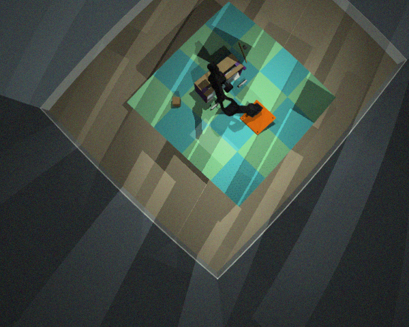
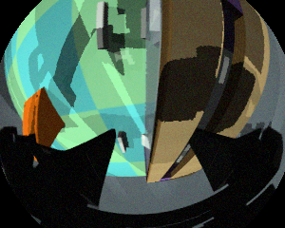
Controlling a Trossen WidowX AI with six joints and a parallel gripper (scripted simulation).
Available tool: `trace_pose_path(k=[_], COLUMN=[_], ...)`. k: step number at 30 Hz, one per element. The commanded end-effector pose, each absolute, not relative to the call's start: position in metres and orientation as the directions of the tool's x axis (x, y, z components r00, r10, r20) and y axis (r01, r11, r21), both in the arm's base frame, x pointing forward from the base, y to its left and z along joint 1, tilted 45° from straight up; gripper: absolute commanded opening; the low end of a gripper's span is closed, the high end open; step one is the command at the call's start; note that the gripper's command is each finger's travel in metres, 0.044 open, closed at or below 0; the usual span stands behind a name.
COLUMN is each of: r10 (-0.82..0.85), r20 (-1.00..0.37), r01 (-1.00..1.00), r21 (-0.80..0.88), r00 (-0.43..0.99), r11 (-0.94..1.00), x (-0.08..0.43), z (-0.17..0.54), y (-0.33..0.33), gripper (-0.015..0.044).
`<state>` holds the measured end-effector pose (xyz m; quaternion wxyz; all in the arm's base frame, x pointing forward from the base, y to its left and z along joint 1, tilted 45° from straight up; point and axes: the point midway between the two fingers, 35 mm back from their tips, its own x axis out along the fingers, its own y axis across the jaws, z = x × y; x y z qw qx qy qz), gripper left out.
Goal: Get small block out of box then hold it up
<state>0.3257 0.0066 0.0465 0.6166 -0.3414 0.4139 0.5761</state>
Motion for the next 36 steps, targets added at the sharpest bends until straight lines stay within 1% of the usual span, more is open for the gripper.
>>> trace_pose_path(k=[1,12,17,27,36], r10=[0.432,0.434,0.429,0.428,0.429], r20=[-0.902,-0.901,-0.903,-0.904,-0.903], r01=[-0.993,-0.993,-0.993,-0.993,-0.993], r21=[0.061,0.061,0.056,0.057,0.057], r00=[-0.009,-0.009,-0.007,-0.008,-0.008], r11=[0.106,0.106,0.103,0.102,0.102], x=[0.325,0.323,0.324,0.32,0.319], z=[0.042,0.029,0.029,0.004,0.015], y=[0.011,0.023,0.017,-0.007,0.004], gripper=[0.04,0.04,0.04,0.04,0.04])
